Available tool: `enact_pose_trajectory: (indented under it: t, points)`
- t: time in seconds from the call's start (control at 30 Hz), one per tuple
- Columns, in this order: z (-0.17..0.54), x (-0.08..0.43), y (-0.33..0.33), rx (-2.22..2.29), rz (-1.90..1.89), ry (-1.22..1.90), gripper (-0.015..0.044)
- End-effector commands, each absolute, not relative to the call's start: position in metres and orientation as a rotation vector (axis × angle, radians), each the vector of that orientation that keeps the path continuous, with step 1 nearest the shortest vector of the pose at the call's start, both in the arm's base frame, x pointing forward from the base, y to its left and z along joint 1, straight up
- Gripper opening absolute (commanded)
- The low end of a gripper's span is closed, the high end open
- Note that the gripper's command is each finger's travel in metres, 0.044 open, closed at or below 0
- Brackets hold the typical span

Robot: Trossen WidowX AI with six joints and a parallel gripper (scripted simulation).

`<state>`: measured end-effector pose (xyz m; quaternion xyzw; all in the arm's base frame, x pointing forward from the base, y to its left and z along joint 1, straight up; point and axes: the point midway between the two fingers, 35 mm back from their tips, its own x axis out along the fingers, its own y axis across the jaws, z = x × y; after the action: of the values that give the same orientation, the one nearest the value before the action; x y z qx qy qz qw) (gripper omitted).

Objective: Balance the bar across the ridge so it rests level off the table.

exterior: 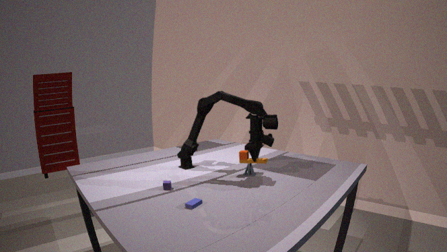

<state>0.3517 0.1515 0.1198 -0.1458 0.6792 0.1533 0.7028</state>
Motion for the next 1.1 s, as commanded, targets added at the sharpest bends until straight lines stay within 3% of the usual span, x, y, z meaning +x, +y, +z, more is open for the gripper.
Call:
enact_pose_trajectory:
  t: [0.0,1.07]
  points:
    - [0.1185,0.3513,0.1505,-0.326,0.336,1.513,0.0]
    - [0.1159,0.3513,0.1505,-0.326,0.336,1.513,0.0]
